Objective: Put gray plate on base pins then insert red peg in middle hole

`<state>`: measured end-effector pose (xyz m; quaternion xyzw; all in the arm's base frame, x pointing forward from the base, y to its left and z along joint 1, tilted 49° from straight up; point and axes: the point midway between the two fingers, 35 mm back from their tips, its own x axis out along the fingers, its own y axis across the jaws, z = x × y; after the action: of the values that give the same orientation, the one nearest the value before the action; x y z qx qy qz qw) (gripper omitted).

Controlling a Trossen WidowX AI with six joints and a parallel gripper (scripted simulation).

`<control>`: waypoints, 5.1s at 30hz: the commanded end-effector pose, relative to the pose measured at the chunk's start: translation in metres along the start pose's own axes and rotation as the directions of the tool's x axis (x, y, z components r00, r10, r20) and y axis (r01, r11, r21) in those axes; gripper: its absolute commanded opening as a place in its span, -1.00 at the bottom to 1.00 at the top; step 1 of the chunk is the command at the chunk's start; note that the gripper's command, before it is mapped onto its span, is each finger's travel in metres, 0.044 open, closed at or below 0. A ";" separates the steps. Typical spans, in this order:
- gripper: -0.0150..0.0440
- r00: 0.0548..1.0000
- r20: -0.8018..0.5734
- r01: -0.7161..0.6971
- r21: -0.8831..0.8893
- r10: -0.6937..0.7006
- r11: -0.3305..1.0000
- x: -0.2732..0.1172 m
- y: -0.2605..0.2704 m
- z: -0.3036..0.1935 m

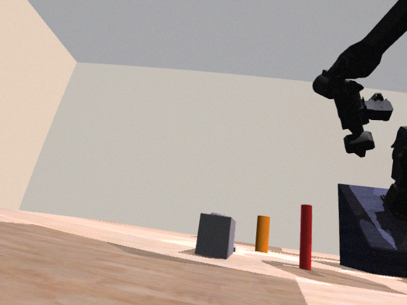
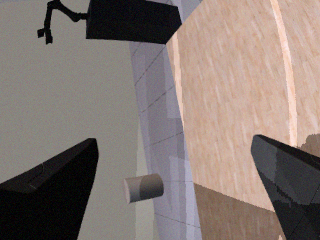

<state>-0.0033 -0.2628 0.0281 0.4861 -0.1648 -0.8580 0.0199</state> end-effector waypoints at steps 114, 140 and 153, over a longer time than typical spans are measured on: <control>1.00 0.386 -0.124 0.475 0.876 -0.914 0.082 -0.272 -0.395 -0.180; -0.22 0.384 -0.123 0.475 0.876 -0.915 0.082 -0.267 -0.407 -0.181; -0.49 0.386 -0.124 0.475 0.876 -0.914 0.082 -0.269 -0.403 -0.182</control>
<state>0.3408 0.1255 0.0406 0.2244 -0.2697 -0.6480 -0.6760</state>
